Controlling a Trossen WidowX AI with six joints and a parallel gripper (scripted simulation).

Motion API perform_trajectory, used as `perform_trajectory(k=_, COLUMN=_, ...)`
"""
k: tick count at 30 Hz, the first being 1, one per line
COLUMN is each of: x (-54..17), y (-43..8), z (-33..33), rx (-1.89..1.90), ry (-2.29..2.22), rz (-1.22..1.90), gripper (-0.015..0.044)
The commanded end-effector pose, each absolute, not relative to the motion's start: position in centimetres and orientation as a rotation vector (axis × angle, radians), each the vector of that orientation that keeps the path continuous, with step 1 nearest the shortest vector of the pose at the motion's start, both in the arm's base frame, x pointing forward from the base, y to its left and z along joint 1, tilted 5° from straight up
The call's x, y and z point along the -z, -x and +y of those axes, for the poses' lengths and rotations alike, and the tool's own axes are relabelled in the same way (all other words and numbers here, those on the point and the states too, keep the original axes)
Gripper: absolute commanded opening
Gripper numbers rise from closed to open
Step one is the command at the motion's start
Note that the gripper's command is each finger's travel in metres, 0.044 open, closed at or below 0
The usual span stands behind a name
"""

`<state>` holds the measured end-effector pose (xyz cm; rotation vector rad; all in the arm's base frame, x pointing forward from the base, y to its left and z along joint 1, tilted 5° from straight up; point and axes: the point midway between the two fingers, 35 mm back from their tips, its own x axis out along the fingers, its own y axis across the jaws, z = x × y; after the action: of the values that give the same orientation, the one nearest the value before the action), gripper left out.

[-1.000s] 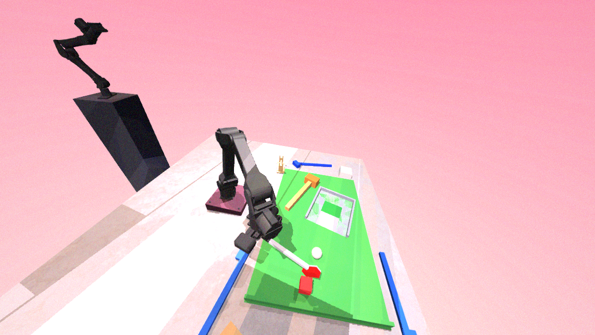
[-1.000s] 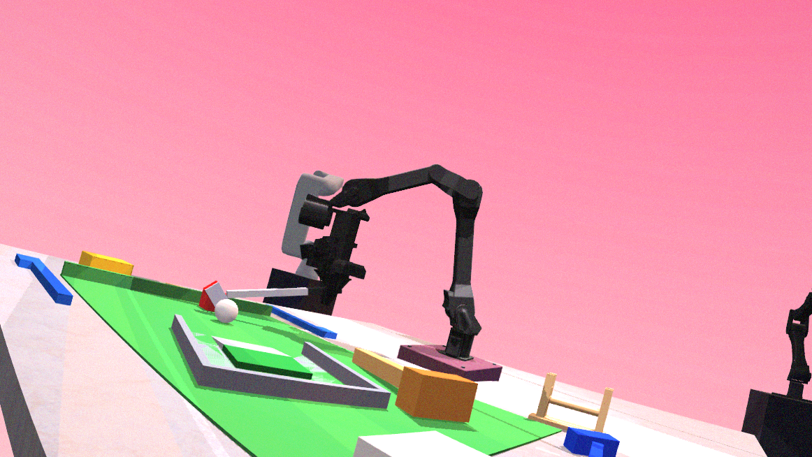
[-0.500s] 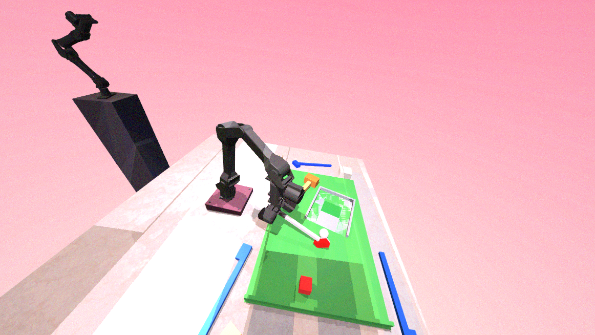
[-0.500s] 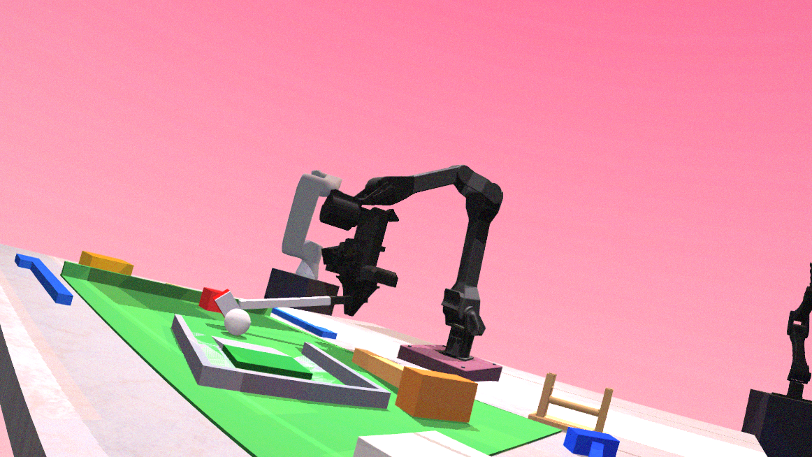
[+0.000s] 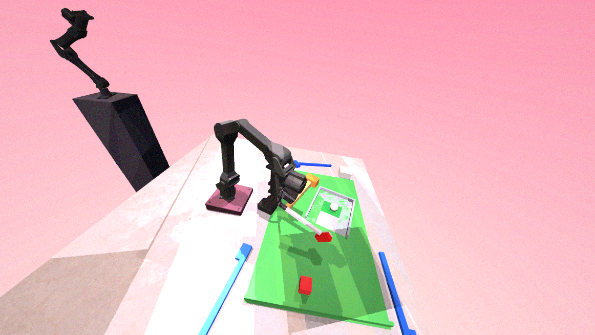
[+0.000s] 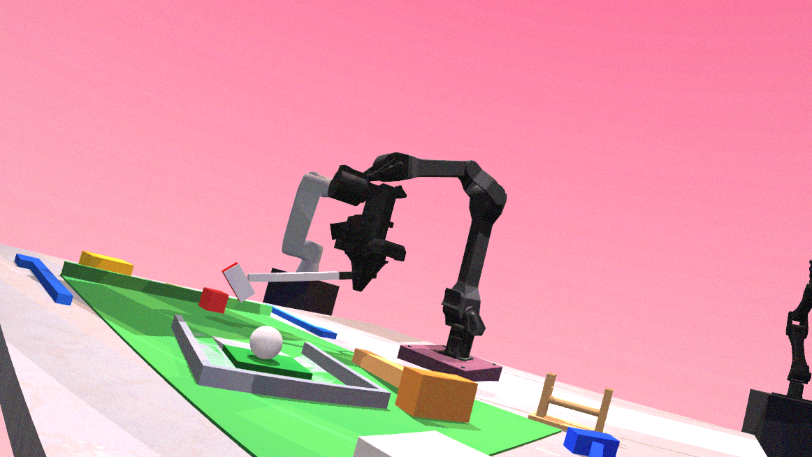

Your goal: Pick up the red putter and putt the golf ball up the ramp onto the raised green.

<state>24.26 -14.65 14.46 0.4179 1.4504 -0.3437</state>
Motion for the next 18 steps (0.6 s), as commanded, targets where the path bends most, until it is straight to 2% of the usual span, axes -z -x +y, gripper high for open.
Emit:
perform_trajectory(k=1, x=-15.64, y=-24.15, z=-14.77, rx=0.351, ry=-0.409, rz=1.438, gripper=0.0)
perform_trajectory(k=18, x=-14.79, y=-24.25, z=-14.67, rx=0.345, ry=-0.417, rz=1.447, gripper=0.0)
